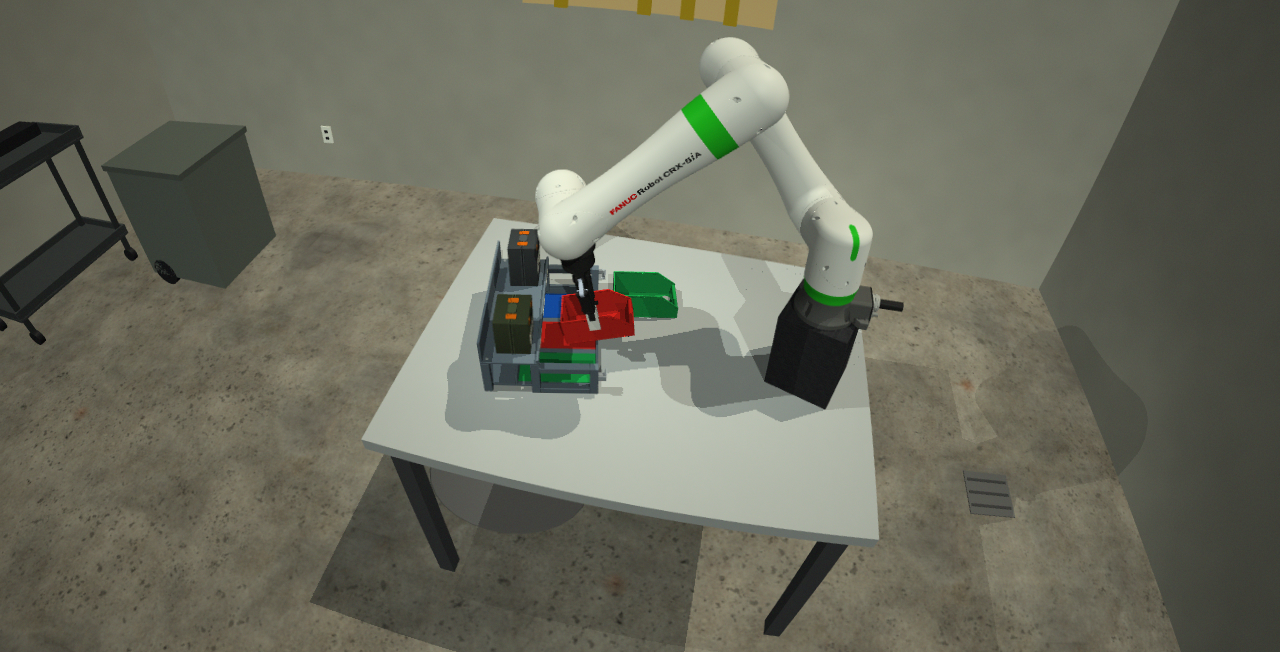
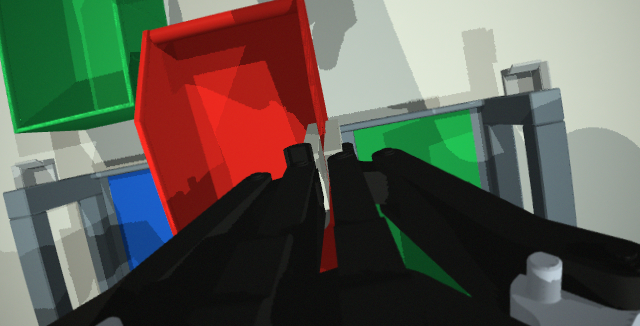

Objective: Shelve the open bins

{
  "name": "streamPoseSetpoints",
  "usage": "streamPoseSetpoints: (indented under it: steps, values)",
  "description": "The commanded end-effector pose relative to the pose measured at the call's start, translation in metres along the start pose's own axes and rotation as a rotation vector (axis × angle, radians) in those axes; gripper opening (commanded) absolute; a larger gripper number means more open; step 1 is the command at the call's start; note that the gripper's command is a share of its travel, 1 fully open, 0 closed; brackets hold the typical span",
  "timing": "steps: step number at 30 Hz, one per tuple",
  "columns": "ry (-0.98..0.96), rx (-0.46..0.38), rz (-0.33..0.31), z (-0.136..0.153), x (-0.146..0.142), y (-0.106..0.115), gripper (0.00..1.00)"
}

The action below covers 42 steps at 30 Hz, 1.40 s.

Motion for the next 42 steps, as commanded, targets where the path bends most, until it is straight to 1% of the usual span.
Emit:
streamPoseSetpoints:
  steps: [1,42]
  values:
    - [0.000,0.000,0.000,0.000,0.000,0.000,0.00]
    - [0.000,0.000,0.000,0.002,-0.001,-0.011,0.00]
Point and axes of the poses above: the point where the finger pads meet when closed, its own y axis back along the fingers, its own x axis across the jaws, z = x × y, the point moved 8 cm from there along y, back along the fingers, and after that the axes turned 15 degrees about y, right-handed, at the moved point
